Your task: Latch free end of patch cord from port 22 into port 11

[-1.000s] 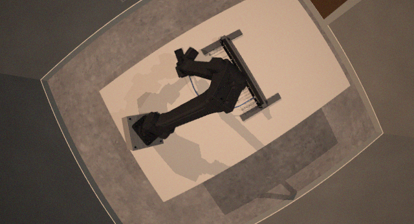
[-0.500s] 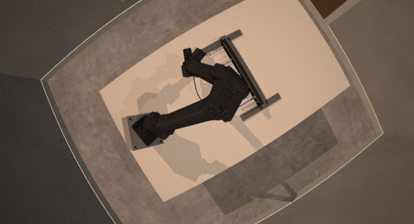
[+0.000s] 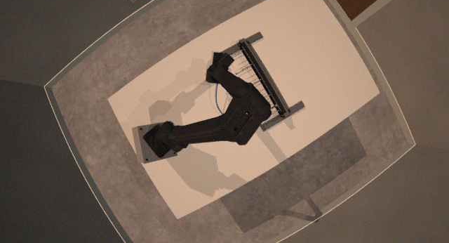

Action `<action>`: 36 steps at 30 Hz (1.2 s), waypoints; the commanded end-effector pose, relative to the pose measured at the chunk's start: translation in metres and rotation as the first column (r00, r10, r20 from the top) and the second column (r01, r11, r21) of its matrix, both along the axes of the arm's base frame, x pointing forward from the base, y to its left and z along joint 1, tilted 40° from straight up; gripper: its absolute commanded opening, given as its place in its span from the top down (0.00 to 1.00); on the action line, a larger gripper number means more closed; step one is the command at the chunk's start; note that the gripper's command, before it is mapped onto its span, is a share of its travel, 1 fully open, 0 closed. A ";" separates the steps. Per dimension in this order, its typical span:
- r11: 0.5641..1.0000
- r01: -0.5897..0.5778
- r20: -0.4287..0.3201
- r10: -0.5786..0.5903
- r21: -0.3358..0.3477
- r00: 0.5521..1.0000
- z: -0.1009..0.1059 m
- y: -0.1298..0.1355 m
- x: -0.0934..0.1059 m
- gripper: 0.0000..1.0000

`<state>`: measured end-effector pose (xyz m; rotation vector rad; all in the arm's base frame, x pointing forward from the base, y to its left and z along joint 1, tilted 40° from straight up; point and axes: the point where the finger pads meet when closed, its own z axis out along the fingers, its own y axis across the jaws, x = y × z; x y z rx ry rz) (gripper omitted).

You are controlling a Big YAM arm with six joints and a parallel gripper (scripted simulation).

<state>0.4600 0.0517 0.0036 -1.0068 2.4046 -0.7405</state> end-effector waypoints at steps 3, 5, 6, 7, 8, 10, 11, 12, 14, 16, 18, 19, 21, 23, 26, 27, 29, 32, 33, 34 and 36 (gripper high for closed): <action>0.985 0.134 0.078 -0.143 0.111 0.987 0.034 -0.014 0.017 1.00; 0.975 0.171 0.090 -0.184 0.143 0.979 0.041 -0.019 0.020 1.00; 0.969 0.188 0.095 -0.205 0.159 0.974 0.044 -0.021 0.022 1.00; 0.963 0.206 0.100 -0.225 0.176 0.969 0.048 -0.024 0.024 1.00; 0.956 0.223 0.104 -0.245 0.192 0.964 0.051 -0.026 0.025 1.00; 0.956 0.223 0.104 -0.245 0.192 0.964 0.051 -0.026 0.025 1.00; 0.948 0.239 0.108 -0.266 0.208 0.958 0.055 -0.028 0.027 1.00; 0.940 0.256 0.112 -0.286 0.225 0.952 0.058 -0.030 0.029 1.00; 0.923 0.287 0.118 -0.325 0.257 0.938 0.065 -0.035 0.032 1.00; 0.904 0.316 0.123 -0.362 0.288 0.924 0.072 -0.039 0.035 1.00; 0.884 0.344 0.127 -0.399 0.318 0.908 0.079 -0.044 0.038 1.00; 0.873 0.356 0.128 -0.416 0.333 0.900 0.082 -0.046 0.040 1.00; 0.851 0.380 0.130 -0.450 0.361 0.884 0.088 -0.050 0.043 1.00; 0.829 0.402 0.130 -0.481 0.388 0.867 0.094 -0.054 0.046 1.00; 0.807 0.422 0.130 -0.511 0.414 0.850 0.100 -0.057 0.048 1.00; 0.807 0.422 0.130 -0.511 0.414 0.850 0.100 -0.057 0.048 1.00; 0.785 0.441 0.126 -0.538 0.436 0.833 0.104 -0.061 0.051 1.00; 0.753 0.463 0.123 -0.574 0.467 0.809 0.111 -0.066 0.054 1.00; 0.743 0.470 0.122 -0.585 0.477 0.801 0.114 -0.067 0.055 1.00; 0.733 0.476 0.121 -0.596 0.487 0.794 0.116 -0.069 0.056 1.00; 0.714 0.486 0.119 -0.615 0.504 0.779 0.121 -0.071 0.058 1.00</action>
